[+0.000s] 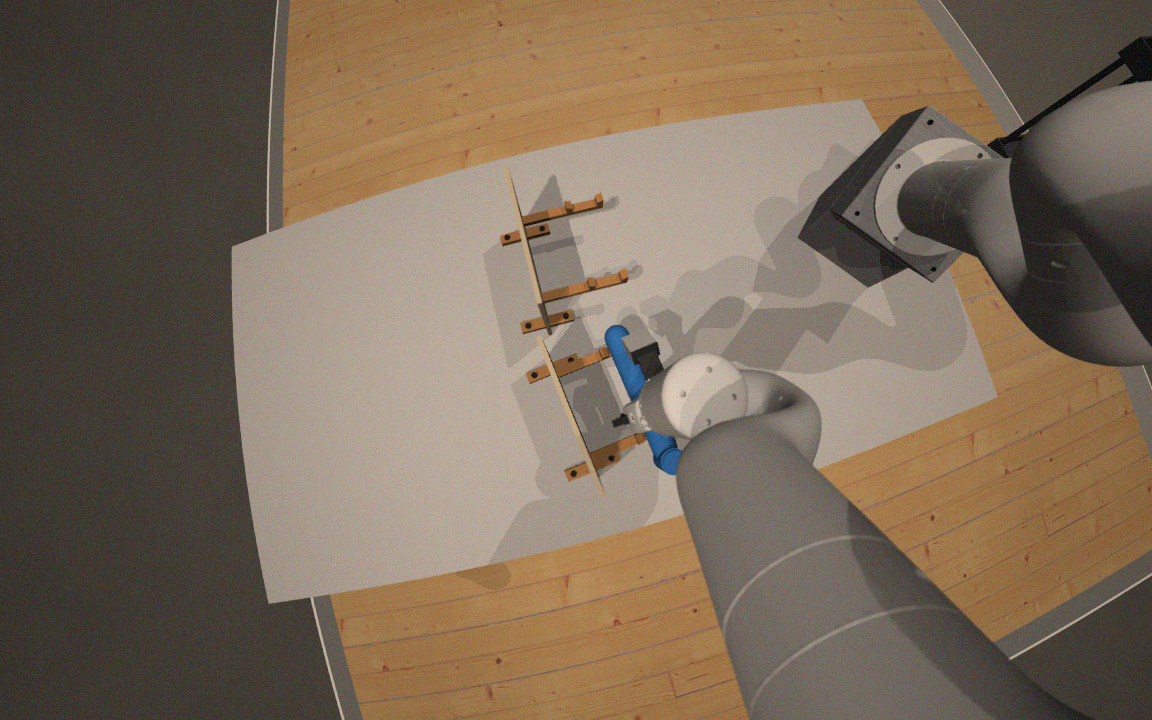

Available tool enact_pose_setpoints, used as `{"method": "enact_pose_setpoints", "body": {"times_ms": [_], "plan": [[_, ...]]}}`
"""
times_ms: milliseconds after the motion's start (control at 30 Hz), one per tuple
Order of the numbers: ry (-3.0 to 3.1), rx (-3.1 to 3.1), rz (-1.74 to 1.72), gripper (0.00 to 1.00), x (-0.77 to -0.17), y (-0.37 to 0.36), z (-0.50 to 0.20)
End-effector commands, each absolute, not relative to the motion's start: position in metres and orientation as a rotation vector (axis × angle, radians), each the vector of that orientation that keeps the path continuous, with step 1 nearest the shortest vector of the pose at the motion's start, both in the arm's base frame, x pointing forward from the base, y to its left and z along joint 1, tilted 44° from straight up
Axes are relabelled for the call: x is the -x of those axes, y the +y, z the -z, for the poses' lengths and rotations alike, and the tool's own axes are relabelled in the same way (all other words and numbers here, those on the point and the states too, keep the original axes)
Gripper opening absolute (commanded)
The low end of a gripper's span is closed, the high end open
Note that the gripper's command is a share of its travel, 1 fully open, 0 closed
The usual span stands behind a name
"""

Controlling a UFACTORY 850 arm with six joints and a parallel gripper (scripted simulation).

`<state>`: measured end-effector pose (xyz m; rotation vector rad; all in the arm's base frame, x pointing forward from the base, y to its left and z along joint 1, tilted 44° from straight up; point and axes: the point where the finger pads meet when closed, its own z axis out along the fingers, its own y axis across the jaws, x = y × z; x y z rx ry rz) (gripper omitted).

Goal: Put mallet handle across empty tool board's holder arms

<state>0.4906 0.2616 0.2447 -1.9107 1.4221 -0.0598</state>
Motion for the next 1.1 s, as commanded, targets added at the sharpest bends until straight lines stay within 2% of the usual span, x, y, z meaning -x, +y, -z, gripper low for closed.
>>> {"method": "enact_pose_setpoints", "body": {"times_ms": [0,467,500,1067], "plan": [[1.422,1.910,0.061,0.00,-0.4932,0.2641,-0.2416],[1.422,1.910,0.061,0.00,-0.4934,0.2644,-0.2411],[1.422,1.910,0.061,1.00,-0.4934,0.2644,-0.2411],[1.422,1.910,0.061,1.00,-0.4934,0.2644,-0.2411]]}}
